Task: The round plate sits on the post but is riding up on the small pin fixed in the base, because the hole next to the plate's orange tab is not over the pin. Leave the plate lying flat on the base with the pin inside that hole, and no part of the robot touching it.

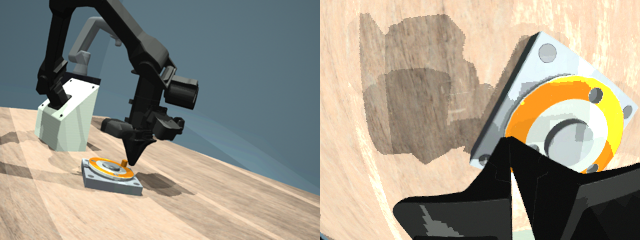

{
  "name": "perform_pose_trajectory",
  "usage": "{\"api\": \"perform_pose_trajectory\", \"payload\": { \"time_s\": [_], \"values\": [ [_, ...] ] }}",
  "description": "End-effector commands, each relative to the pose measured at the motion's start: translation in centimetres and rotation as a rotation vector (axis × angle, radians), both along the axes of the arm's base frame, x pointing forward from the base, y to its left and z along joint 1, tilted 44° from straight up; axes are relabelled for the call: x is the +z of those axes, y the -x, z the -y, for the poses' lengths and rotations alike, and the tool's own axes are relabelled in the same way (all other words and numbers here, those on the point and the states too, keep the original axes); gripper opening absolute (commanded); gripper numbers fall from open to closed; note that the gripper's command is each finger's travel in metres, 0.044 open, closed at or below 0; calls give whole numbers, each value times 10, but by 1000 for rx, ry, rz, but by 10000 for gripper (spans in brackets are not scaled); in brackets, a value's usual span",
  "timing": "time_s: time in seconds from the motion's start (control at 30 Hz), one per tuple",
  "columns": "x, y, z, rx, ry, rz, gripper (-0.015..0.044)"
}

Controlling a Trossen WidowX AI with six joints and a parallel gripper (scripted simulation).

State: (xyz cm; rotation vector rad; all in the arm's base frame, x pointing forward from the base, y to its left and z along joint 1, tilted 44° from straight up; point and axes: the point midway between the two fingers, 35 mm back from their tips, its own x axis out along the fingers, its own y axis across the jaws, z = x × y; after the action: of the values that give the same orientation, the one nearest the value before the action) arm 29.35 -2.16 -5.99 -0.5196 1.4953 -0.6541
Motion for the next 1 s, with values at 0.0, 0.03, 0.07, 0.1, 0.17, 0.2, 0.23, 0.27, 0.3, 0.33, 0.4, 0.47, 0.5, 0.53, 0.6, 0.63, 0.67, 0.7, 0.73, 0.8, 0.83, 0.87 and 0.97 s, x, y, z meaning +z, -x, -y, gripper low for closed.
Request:
{"api": "perform_pose_trajectory", "payload": {
  "time_s": [0.0,0.03,0.07,0.1,0.17,0.2,0.23,0.27,0.3,0.33,0.4,0.47,0.5,0.53,0.6,0.63,0.67,0.7,0.73,0.8,0.83,0.87,0.97],
  "values": [
    [-1,6,1,3,6,-7,0],
    [-1,8,1,3,6,-7,0],
    [-1,9,1,3,6,-7,0],
    [-1,10,1,3,6,-7,0],
    [-2,13,0,3,6,-7,0],
    [-2,14,0,3,6,-8,0],
    [-2,15,0,3,6,-8,0],
    [-3,17,0,3,6,-8,0],
    [-3,18,0,3,6,-8,0],
    [-3,19,0,3,6,-8,0],
    [-3,20,0,3,6,-8,0],
    [-3,22,0,3,6,-8,0],
    [-3,22,0,3,6,-8,0],
    [-3,23,0,3,6,-8,0],
    [-3,24,0,3,6,-8,0],
    [-3,25,0,3,6,-8,0],
    [-3,26,0,3,6,-8,0],
    [-3,26,0,3,6,-8,0],
    [-3,26,0,3,6,-8,0],
    [-3,27,0,3,6,-8,0],
    [-3,28,0,3,6,-8,0],
    [-2,28,0,3,6,-8,0],
    [-2,30,0,3,6,-9,0]
  ]
}}
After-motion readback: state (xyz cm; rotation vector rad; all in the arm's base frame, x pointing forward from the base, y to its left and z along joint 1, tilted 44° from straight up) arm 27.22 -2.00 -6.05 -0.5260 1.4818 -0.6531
